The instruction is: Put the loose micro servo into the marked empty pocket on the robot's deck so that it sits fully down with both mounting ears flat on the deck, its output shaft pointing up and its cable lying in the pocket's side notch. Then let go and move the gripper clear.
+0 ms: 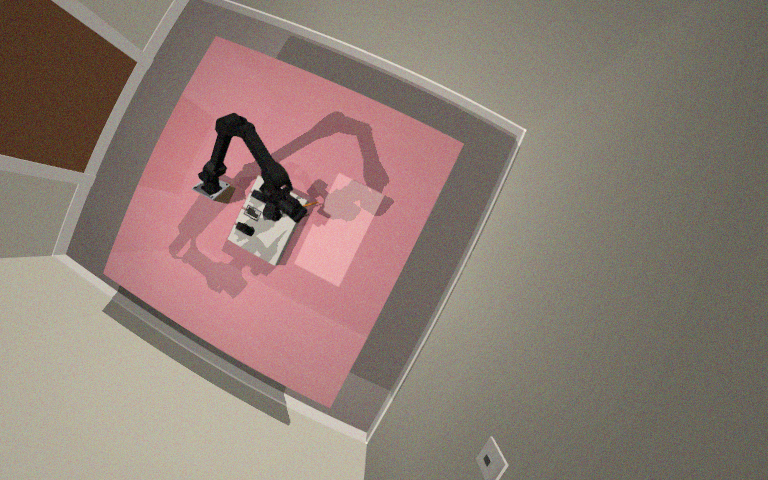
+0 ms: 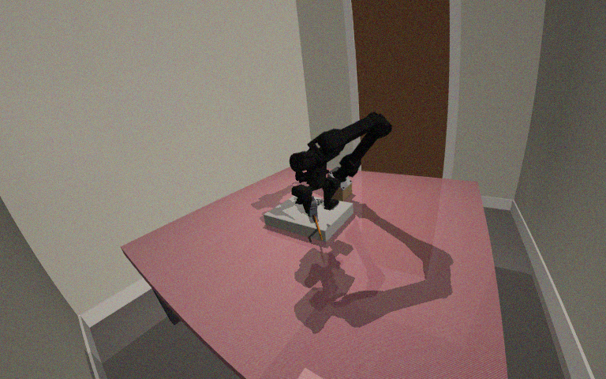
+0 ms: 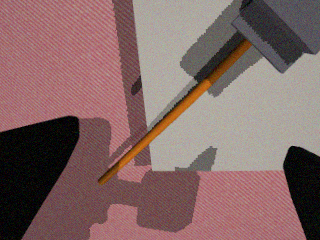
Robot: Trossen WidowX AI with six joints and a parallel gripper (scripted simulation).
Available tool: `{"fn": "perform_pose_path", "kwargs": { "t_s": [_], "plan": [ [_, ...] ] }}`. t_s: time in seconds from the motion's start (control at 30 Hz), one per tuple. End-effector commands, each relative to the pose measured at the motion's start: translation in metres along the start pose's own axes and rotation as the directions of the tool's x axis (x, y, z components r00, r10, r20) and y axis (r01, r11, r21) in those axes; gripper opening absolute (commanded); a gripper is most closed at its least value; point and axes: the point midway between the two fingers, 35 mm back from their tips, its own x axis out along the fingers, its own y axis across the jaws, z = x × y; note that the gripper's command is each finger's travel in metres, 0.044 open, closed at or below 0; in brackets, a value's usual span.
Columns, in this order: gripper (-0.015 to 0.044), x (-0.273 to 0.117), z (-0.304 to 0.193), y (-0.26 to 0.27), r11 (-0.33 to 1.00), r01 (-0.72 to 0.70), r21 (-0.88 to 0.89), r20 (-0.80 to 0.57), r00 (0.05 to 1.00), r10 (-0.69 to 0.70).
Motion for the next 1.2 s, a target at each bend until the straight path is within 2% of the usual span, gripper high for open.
{"fn": "perform_pose_path", "kwargs": {
  "t_s": [0.0,0.47,0.67,0.87,1.17],
  "plan": [
    [0.0440,-0.007,0.019,-0.005,0.990,0.026,0.139,0.003,1.000,-0.026],
    [0.0440,-0.033,0.067,-0.030,0.824,0.118,0.554,-0.057,0.993,-0.104],
    [0.0440,-0.032,0.067,-0.030,0.821,0.119,0.558,-0.059,0.993,-0.105],
    [0.0440,-0.009,0.065,-0.033,0.821,0.120,0.558,-0.060,0.993,-0.105],
    [0.0440,-0.001,0.065,-0.034,0.821,0.120,0.558,-0.060,0.993,-0.104]
  ]
}}
